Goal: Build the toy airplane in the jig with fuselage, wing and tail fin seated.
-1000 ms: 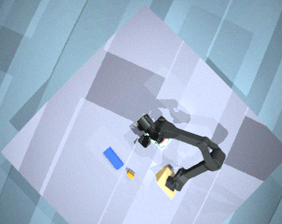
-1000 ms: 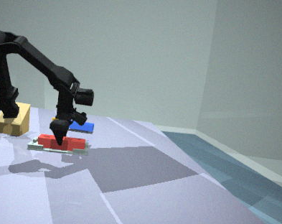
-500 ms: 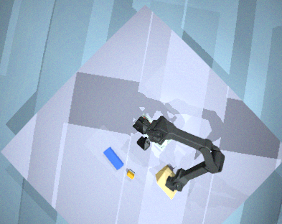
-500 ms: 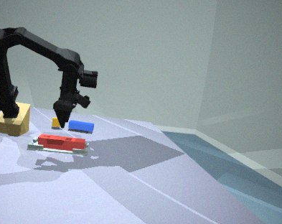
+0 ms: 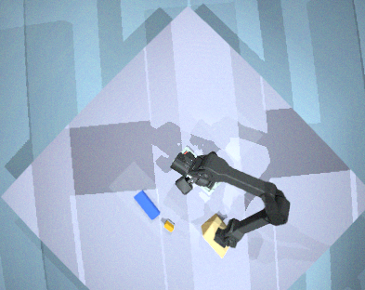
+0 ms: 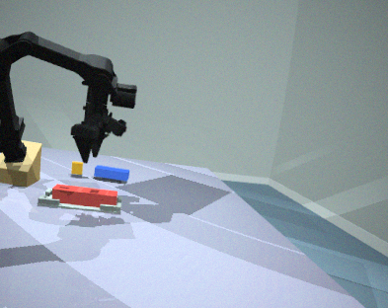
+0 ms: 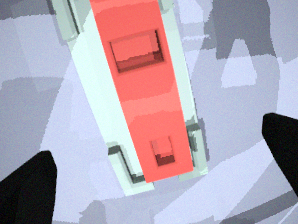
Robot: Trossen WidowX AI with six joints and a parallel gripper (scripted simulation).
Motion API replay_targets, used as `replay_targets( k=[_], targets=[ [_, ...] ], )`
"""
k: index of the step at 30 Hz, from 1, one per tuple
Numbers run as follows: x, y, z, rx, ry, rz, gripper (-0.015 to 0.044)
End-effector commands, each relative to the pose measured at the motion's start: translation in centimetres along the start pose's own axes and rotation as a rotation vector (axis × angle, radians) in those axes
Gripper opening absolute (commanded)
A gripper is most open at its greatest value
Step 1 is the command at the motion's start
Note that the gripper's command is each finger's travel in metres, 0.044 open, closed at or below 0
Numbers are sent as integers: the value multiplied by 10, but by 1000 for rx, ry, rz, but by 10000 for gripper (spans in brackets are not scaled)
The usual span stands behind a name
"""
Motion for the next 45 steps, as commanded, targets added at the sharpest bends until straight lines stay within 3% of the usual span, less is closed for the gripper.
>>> replay_targets(
  k=[1, 10, 19, 27, 31, 45],
  targets=[
    [-2, -1, 4, -3, -21, 3, 440],
    [-19, 1, 139, -32, -17, 2, 440],
    [18, -14, 271, -17, -23, 3, 440],
    [21, -15, 276, -16, -24, 2, 440],
    [20, -47, 276, -15, -24, 2, 440],
    [20, -65, 276, -14, -24, 2, 440]
  ],
)
Point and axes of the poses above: the point midway between the two fingers, 35 mm back from their tips, its own y axis back along the fingers, its own z axis across the jaws, x = y × z, the point moved 5 cm from there along y, back along the fingers, and after that the axes turned 7 degrees about -y, right-handed, at the moved point
